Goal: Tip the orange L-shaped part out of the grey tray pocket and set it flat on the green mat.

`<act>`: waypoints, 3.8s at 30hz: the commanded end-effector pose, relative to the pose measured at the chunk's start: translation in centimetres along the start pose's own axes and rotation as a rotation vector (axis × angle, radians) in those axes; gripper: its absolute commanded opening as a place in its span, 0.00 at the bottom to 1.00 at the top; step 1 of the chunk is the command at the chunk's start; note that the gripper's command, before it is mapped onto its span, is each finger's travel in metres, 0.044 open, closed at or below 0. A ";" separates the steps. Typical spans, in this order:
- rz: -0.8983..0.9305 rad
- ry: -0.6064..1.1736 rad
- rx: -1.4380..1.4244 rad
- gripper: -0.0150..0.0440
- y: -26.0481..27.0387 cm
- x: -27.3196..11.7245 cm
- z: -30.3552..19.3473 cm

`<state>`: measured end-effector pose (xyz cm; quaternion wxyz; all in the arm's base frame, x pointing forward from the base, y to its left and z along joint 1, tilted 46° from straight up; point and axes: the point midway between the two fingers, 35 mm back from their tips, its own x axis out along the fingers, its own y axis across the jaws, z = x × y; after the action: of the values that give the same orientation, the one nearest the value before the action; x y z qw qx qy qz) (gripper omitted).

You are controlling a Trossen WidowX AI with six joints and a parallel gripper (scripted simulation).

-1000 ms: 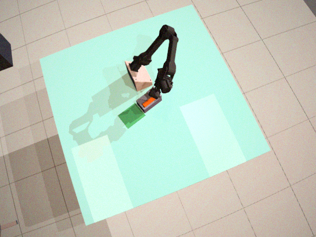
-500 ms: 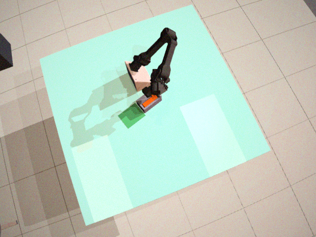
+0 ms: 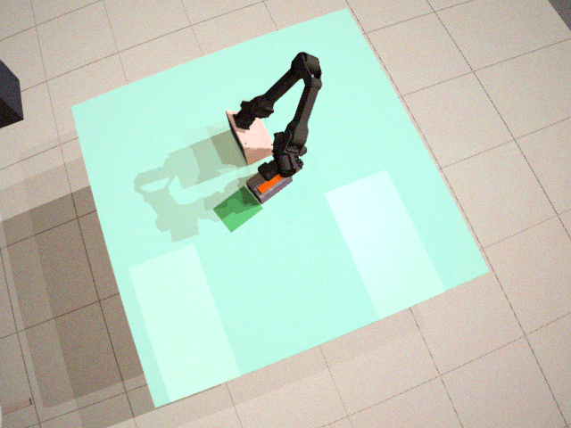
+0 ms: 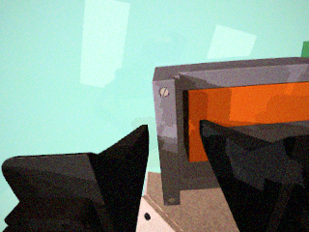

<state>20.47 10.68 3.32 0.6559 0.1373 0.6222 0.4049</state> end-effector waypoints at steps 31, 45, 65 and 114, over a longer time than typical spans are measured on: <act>0.009 0.001 -0.001 0.56 0.2 3.2 -0.1; 0.002 0.007 0.010 0.56 1.0 0.8 -0.1; -0.002 -0.008 0.017 0.56 -0.2 -7.5 0.0; -0.003 0.008 1.578 0.73 -7.7 -4.7 0.8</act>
<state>24.89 1.89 2.35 0.3720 0.5596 0.7243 -0.1544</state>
